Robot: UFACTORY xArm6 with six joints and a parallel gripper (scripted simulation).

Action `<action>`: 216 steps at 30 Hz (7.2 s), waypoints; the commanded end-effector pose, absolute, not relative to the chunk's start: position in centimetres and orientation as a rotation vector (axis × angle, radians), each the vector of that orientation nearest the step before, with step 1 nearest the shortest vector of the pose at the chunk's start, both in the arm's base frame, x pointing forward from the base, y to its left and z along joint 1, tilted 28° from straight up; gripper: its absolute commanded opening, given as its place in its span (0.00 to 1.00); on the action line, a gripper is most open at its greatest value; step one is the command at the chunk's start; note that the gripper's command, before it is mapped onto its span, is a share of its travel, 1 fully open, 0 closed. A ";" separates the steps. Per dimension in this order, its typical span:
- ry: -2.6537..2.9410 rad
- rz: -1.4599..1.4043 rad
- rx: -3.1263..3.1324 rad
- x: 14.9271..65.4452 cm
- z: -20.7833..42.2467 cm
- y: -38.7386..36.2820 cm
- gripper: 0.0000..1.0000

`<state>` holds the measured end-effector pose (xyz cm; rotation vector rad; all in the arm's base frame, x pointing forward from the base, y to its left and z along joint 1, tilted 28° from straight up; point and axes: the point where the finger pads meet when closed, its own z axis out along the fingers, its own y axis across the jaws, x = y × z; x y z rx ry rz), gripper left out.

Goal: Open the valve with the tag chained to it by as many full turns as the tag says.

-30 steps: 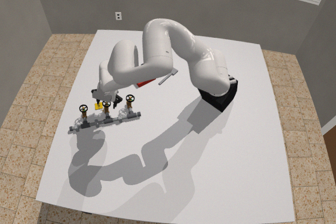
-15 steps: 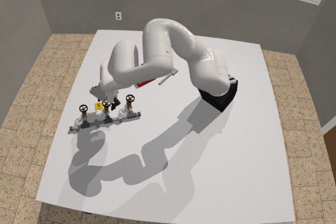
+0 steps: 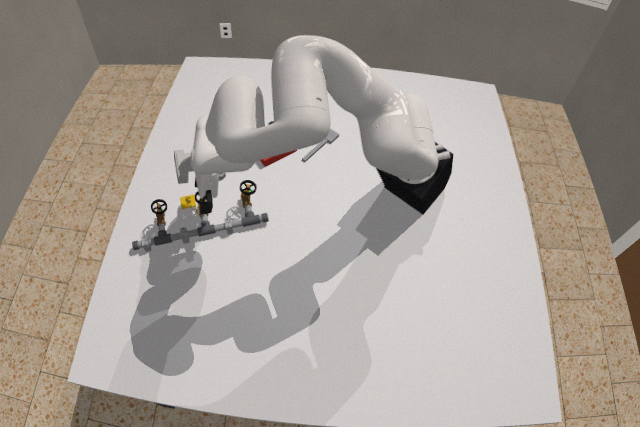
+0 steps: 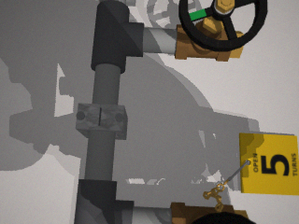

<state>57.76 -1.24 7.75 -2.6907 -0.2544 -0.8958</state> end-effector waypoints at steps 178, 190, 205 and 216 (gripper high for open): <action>-1.776 -1.011 -2.436 57.9 7.9 -1.3 1.00; -1.776 -1.011 -2.436 57.9 7.9 -1.3 1.00; -1.543 -0.995 -2.531 57.9 7.9 -1.3 1.00; -0.802 -0.911 -2.704 57.9 7.9 -1.3 1.00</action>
